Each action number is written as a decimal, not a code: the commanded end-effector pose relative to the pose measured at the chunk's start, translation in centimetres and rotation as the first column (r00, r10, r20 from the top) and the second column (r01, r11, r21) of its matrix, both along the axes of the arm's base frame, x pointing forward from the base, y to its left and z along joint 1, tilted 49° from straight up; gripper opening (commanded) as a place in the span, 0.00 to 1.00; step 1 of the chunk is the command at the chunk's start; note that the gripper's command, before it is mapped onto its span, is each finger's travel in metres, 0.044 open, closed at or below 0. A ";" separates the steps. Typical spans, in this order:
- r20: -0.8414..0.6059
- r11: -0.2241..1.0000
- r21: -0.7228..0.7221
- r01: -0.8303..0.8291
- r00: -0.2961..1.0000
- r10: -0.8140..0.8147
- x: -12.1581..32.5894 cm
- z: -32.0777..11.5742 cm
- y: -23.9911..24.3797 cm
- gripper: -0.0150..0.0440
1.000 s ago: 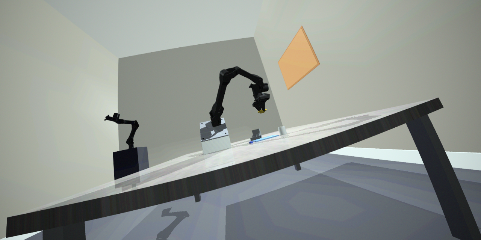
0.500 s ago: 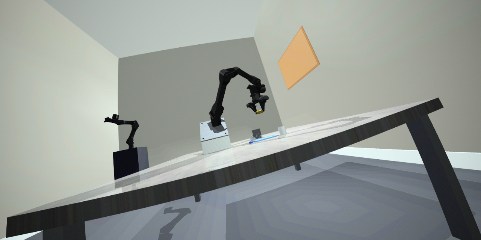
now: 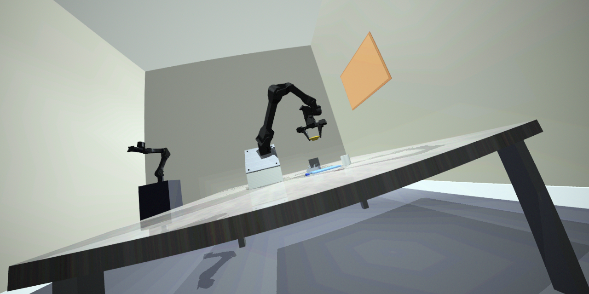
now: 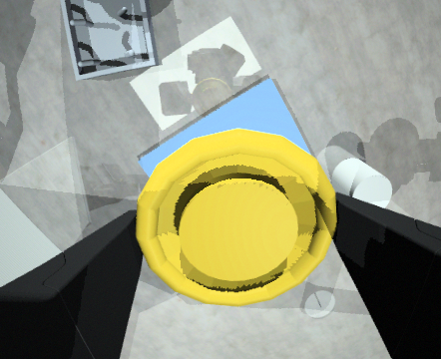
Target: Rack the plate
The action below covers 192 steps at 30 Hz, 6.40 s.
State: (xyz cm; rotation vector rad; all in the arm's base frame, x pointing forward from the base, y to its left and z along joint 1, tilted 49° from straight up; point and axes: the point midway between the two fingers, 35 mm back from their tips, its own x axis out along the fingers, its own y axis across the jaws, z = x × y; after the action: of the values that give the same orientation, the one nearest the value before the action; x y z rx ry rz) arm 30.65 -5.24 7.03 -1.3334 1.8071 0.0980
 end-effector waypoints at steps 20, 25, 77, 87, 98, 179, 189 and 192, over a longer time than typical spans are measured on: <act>-0.516 0.870 0.187 -0.456 0.708 0.482 -2.5 -2.6 2.2 0.25; -0.593 0.811 0.257 -0.525 0.577 0.561 -3.0 -3.0 2.6 0.25; -0.285 0.471 0.771 -0.430 0.428 0.858 -7.5 -11.9 0.8 0.25; -0.112 0.404 0.808 -0.429 0.561 0.820 -7.5 -13.5 0.1 0.25; 0.102 0.324 0.816 -0.478 0.671 0.734 -7.2 -14.8 -1.0 0.25; 0.654 0.280 0.582 -0.763 0.644 0.396 -4.8 -18.4 -5.1 0.25; 0.657 0.278 0.578 -0.767 0.640 0.399 -4.7 -18.4 -5.2 0.48; 0.657 0.278 0.578 -0.767 0.640 0.399 -4.7 -18.4 -5.2 0.61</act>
State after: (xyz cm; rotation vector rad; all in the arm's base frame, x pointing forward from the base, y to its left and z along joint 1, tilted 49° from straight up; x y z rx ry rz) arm 25.91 -10.39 -11.39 -1.0920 0.5701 0.9479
